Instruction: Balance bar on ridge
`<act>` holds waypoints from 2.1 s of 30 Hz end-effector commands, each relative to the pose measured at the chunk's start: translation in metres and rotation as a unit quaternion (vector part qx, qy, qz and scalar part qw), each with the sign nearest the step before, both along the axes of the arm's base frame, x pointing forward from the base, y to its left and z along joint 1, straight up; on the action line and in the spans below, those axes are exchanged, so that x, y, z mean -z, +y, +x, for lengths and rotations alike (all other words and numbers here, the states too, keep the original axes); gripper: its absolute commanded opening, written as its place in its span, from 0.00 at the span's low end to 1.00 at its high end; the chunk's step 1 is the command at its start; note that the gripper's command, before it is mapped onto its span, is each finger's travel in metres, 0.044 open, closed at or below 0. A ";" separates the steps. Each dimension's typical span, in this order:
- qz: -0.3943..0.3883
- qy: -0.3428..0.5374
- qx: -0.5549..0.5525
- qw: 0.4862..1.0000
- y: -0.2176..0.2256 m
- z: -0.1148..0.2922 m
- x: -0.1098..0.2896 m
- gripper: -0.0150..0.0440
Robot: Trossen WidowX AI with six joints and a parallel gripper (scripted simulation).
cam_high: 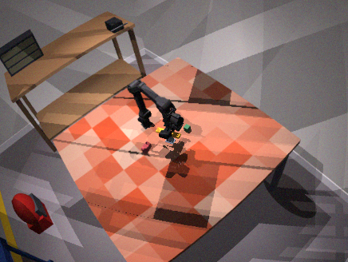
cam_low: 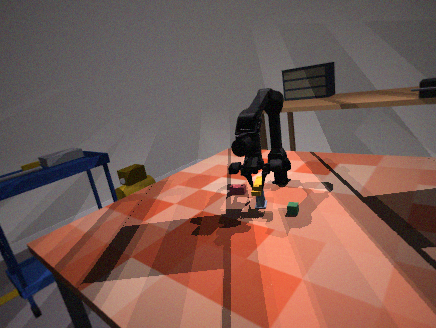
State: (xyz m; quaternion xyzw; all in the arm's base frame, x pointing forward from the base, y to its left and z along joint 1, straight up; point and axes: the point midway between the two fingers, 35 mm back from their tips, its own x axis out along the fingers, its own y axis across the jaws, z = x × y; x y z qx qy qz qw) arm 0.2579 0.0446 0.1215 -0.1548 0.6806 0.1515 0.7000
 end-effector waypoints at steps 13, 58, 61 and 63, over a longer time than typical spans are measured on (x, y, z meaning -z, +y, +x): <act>0.002 0.001 0.002 1.000 0.000 0.000 0.002 0.25; 0.002 0.001 0.002 1.000 0.000 0.000 0.005 0.25; 0.002 0.001 0.002 1.000 0.000 0.000 0.006 0.25; 0.002 0.001 0.002 1.000 0.000 0.000 0.006 0.25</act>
